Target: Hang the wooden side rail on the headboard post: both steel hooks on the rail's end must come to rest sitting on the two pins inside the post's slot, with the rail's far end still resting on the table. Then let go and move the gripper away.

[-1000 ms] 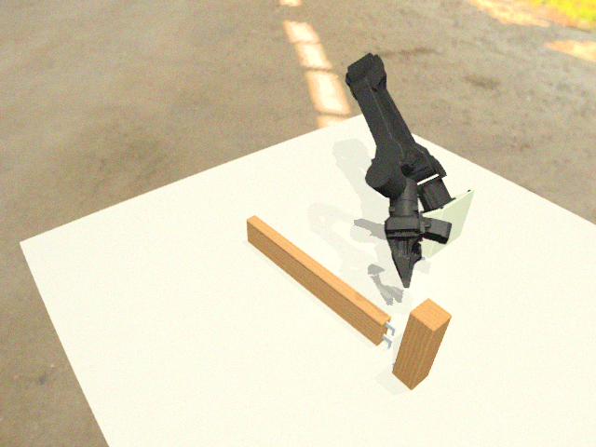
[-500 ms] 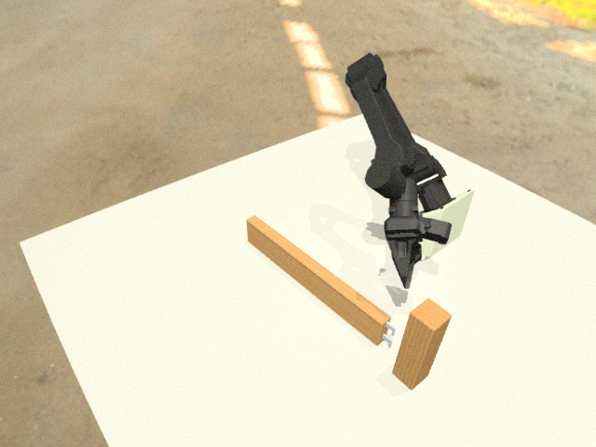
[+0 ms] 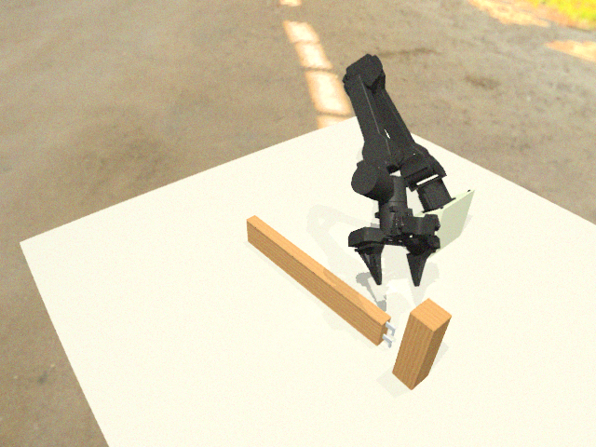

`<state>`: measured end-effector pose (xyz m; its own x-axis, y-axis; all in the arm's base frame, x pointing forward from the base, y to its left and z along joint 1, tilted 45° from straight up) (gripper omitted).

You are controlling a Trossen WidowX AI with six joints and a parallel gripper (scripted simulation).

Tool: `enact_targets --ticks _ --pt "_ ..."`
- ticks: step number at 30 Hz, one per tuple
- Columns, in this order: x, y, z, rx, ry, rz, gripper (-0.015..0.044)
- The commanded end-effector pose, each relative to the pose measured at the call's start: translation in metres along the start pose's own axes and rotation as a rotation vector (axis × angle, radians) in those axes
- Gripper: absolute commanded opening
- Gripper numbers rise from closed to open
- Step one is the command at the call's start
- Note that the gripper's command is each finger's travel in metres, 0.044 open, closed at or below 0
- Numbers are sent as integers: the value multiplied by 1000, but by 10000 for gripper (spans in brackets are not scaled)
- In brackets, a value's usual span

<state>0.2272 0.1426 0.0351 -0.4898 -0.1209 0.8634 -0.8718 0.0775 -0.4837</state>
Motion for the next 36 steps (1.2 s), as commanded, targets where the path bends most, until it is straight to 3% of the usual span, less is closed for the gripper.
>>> enact_targets --ticks 1,5,29,36 --pt "1 -13 -4 -294 25 -30 440" --pt "2 -19 -5 -470 49 -45 440" --pt "2 -20 -5 -480 53 -46 440" --pt "-7 -30 -14 -866 204 -37 440"
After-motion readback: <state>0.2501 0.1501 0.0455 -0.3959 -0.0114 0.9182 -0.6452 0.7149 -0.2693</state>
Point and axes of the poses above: the point midway between the two fingers, 35 mm back from their tips, its own x axis back along the fingers, its own y axis across the jaws, z = x × y, the point moved 8 cm from there along x, back along the fingers, and after that the axes turned 14 degrees about -x, right-handed, at the moved point
